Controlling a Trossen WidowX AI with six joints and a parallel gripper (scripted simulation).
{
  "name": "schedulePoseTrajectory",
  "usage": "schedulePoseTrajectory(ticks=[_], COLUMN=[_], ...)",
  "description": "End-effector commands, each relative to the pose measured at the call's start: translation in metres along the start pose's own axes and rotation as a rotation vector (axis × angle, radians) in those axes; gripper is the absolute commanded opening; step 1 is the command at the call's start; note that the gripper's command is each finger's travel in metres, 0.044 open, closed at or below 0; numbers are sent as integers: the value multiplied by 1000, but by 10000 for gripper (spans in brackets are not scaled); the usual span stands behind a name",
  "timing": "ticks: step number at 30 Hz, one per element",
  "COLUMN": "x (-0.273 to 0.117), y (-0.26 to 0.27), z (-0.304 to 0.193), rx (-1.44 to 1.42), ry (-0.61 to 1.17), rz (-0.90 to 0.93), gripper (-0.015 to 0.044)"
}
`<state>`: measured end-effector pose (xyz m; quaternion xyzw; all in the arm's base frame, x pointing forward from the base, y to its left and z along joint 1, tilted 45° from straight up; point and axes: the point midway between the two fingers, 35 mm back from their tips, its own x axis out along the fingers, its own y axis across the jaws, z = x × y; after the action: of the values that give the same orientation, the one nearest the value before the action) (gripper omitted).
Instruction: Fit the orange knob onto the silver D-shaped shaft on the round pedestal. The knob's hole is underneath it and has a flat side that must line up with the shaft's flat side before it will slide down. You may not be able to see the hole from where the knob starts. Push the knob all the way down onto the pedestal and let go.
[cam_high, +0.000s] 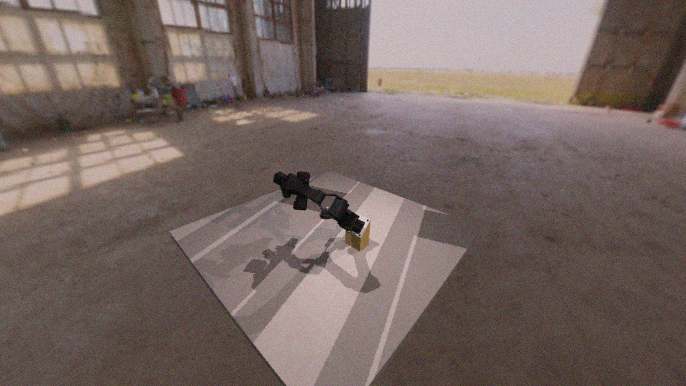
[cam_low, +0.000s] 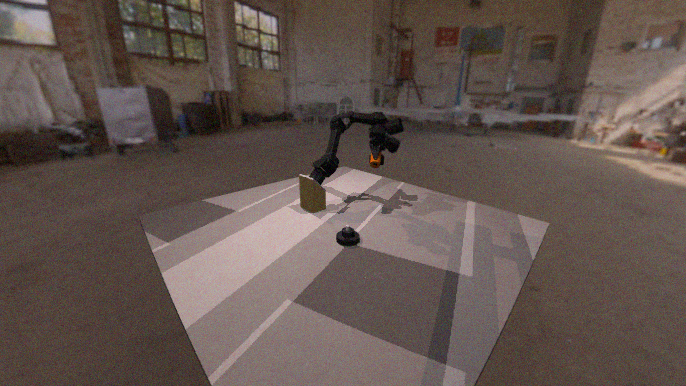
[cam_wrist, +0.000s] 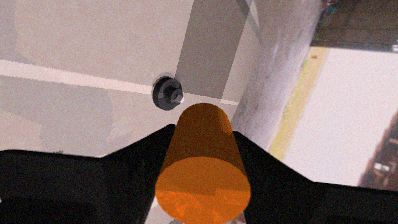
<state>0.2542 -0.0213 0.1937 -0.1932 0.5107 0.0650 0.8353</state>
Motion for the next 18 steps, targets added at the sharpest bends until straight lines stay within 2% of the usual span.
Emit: schedulePoseTrajectory(ticks=[1, 8, 18], x=[-2, -2, 0], y=[-1, 2, 3], z=[0, 0, 0], rx=[7, 7, -2], ry=[-6, -6, 1], rz=[-47, -113, -74], gripper=[0, 0, 0])
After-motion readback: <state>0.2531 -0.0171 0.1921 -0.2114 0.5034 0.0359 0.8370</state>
